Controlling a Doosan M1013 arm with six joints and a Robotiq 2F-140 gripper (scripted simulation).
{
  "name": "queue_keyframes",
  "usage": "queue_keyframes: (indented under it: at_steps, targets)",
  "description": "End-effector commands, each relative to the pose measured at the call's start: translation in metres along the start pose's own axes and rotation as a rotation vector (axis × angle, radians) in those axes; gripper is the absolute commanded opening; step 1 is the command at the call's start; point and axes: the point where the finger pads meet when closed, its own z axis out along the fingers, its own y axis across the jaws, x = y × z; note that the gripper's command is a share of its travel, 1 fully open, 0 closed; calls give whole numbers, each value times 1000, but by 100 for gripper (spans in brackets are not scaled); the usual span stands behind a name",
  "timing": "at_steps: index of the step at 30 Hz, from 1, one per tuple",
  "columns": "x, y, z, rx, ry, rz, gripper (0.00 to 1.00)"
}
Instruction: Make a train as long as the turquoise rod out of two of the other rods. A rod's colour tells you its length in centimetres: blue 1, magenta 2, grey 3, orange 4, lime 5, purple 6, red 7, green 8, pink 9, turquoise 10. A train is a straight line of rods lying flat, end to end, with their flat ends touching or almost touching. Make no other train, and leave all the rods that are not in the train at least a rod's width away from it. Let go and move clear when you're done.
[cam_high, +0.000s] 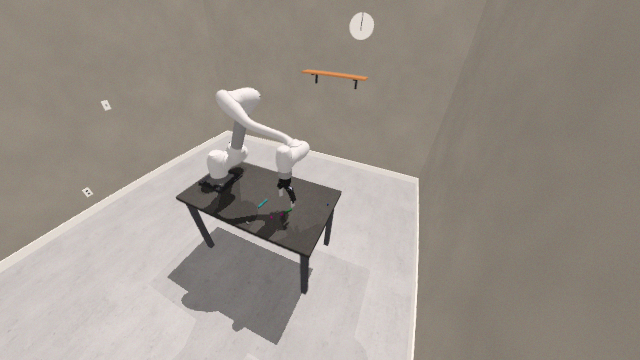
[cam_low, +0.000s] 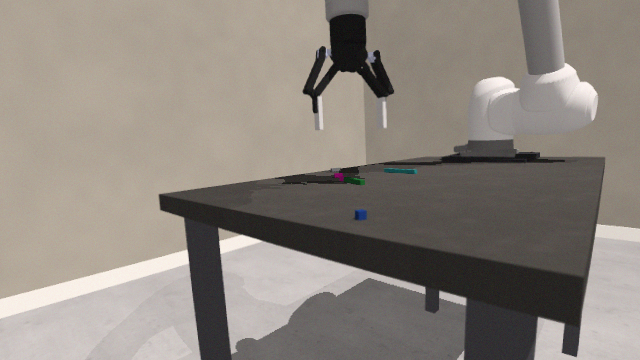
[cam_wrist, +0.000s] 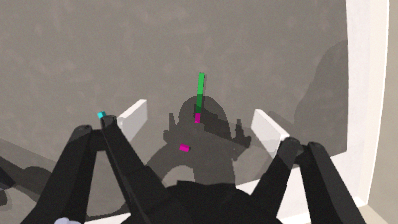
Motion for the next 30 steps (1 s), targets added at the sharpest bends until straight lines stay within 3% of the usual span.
queue_keyframes:
  at_steps: [1, 7, 16, 30]
  targets:
    - [0, 0, 0, 0, 0, 0, 100]
    - [0, 0, -12, 0, 0, 0, 100]
    - [0, 0, -51, 0, 0, 0, 100]
    - [0, 0, -75, 0, 0, 0, 100]
